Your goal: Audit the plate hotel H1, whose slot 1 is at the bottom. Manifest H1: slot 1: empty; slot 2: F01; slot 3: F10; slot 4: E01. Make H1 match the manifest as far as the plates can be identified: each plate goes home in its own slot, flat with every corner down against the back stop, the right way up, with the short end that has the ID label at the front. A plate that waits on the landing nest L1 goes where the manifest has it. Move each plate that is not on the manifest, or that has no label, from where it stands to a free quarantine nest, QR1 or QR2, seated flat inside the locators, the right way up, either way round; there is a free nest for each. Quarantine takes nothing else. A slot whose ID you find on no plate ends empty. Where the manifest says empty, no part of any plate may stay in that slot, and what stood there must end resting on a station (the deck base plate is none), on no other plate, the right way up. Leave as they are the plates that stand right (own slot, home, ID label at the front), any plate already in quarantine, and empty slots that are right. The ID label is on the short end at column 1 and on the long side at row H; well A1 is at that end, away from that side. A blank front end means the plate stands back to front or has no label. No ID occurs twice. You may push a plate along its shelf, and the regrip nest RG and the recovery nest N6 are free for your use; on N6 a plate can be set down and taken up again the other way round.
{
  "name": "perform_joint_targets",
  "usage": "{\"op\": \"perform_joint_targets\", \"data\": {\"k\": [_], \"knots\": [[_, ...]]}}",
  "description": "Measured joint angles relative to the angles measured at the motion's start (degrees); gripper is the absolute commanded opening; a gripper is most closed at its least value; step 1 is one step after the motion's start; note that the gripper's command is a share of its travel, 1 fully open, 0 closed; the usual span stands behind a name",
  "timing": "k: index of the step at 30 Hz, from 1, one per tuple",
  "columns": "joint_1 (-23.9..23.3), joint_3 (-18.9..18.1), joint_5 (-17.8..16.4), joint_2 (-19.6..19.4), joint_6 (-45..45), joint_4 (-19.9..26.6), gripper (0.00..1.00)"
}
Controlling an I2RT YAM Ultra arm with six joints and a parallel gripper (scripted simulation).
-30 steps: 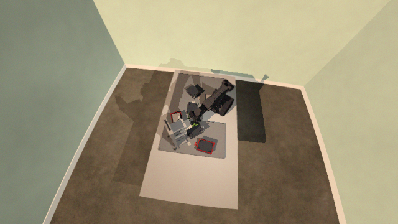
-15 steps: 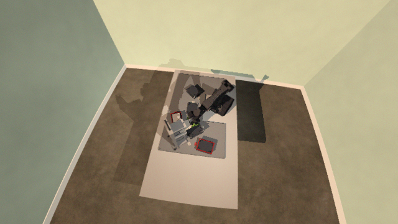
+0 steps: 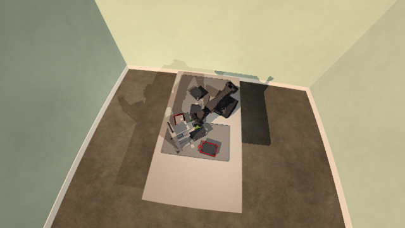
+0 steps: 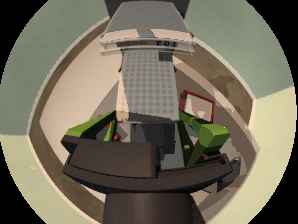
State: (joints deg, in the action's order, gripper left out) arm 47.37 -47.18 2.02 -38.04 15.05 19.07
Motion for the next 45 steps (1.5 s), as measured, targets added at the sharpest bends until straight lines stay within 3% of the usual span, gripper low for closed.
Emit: {"op": "perform_joint_targets", "data": {"k": [45], "knots": [[-0.90,-0.98,-0.68,-5.77,-0.13,-5.25,0.86]]}}
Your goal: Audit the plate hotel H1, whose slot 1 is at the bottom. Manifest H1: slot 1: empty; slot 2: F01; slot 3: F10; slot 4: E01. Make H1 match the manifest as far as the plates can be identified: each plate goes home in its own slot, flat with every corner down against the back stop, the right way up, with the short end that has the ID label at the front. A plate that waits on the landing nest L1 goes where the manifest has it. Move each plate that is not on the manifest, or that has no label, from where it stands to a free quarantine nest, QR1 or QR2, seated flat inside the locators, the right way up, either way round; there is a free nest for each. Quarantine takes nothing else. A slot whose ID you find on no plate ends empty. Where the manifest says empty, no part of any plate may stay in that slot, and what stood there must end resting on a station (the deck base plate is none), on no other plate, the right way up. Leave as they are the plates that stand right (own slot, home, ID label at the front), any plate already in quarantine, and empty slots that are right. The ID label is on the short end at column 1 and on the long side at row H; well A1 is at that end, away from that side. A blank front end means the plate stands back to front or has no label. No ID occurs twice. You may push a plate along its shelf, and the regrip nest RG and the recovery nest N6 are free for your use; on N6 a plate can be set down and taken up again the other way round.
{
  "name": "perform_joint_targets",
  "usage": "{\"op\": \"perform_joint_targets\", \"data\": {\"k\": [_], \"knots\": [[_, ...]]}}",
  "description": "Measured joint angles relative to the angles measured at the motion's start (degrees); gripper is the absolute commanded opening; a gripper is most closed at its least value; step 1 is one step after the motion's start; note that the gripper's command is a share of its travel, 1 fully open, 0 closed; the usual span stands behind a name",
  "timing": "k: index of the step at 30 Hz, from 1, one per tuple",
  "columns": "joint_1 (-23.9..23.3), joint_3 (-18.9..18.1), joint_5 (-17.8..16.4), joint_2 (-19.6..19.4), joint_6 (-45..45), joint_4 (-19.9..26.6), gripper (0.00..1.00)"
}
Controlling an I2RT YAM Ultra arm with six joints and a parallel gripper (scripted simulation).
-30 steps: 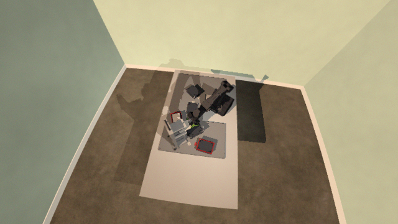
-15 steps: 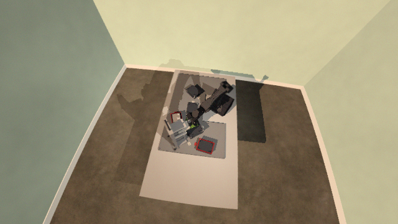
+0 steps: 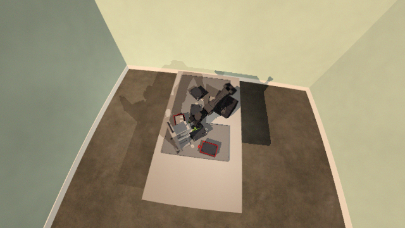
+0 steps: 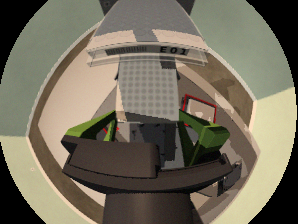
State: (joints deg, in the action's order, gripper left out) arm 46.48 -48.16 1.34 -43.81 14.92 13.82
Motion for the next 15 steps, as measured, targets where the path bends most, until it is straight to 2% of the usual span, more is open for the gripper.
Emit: {"op": "perform_joint_targets", "data": {"k": [12,13,15], "knots": [[-0.15,-0.52,0.02,-0.46,0.00,-0.50,0.86],[-0.15,-0.52,0.02,-0.46,0.00,-0.50,1.00],[-0.15,-0.50,0.02,-0.48,0.00,-0.52,1.00]]}}
